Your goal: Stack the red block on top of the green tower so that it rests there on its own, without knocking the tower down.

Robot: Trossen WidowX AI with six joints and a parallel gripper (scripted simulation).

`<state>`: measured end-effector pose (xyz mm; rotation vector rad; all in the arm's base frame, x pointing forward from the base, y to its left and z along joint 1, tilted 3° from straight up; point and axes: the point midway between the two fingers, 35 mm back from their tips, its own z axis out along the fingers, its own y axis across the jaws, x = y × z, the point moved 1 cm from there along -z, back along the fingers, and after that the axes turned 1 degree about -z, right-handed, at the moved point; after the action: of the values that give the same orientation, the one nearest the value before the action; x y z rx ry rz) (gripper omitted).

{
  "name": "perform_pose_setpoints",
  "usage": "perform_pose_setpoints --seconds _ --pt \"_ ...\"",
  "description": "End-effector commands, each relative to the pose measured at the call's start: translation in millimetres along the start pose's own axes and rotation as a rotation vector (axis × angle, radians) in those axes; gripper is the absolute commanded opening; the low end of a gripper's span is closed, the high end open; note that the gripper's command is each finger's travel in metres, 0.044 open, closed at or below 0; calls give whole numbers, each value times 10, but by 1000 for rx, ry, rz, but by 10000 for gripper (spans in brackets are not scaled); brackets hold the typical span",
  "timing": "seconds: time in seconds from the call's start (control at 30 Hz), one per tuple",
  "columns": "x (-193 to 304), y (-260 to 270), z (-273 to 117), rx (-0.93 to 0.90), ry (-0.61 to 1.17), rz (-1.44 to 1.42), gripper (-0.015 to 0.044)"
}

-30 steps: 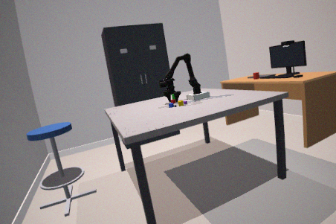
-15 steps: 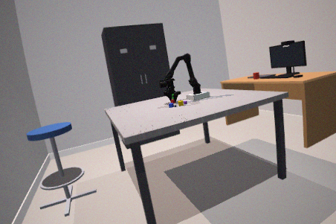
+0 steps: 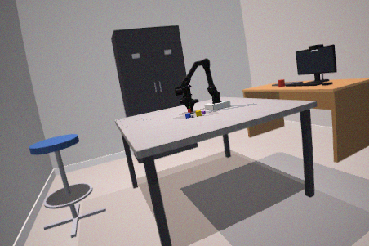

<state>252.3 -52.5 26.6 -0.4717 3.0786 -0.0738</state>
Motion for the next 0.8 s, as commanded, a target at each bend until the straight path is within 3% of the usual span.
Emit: perform_pose_setpoints --seconds 0.0,0.57,0.77 --pt "-16 -9 -145 7 -5 -3 0" --pt "-11 -1 -1036 7 -6 -3 0" --pt "-22 -2 -1092 7 -7 -3 0"
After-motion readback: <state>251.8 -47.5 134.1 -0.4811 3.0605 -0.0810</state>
